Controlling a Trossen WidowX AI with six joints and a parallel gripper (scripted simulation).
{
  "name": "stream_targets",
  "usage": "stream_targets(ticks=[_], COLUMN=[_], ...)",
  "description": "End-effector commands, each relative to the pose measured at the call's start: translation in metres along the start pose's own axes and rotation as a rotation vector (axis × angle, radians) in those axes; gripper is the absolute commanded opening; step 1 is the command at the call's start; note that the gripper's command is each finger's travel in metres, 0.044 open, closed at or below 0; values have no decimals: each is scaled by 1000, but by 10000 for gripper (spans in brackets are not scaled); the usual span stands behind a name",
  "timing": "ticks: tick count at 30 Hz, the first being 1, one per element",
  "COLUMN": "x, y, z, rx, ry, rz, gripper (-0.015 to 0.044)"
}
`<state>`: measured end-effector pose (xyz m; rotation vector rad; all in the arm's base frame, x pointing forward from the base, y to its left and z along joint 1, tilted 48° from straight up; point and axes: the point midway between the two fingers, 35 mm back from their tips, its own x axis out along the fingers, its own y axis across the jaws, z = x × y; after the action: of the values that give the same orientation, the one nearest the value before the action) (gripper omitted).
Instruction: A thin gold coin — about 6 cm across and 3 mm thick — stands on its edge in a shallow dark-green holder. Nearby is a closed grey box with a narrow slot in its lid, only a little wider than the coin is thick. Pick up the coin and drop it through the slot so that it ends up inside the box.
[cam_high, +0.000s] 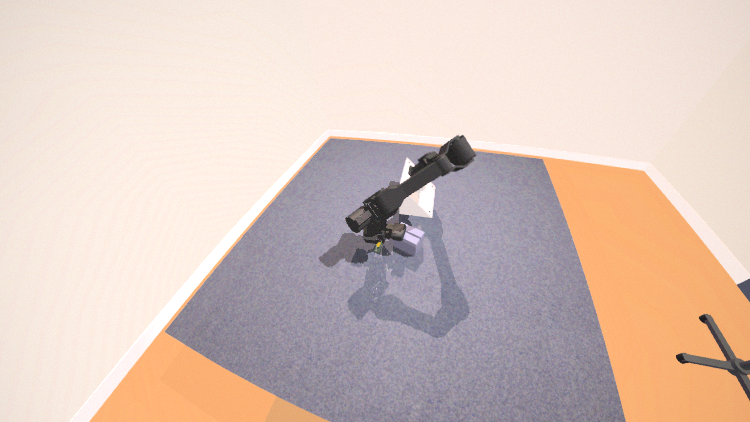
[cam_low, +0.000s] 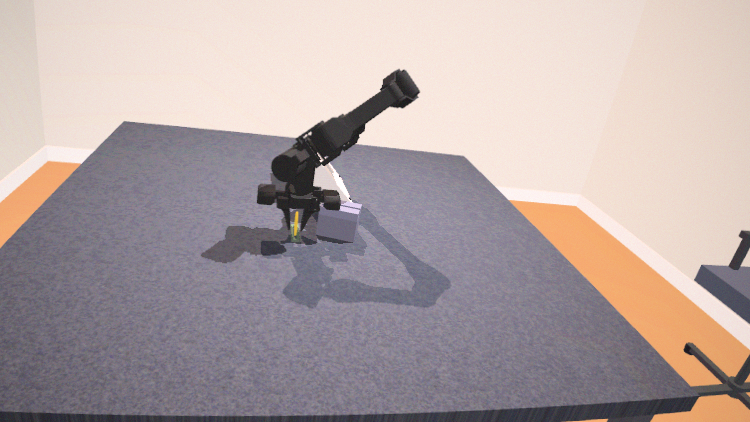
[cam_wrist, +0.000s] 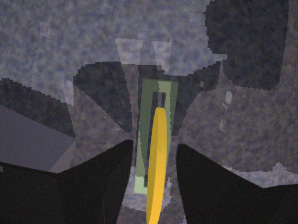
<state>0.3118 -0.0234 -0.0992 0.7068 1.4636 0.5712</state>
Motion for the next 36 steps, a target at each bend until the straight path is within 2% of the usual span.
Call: stream_targets(ticks=[1,3,4,13,36], x=[2,2,2,0,-57], y=[0,0,0,0,-3], z=[0,0,0,0,4], rx=[6,6,6,6,6], ry=[-1,-1,-1,-1,-2], rz=[5,5,5,5,-2], gripper=[56,3,0,0,0])
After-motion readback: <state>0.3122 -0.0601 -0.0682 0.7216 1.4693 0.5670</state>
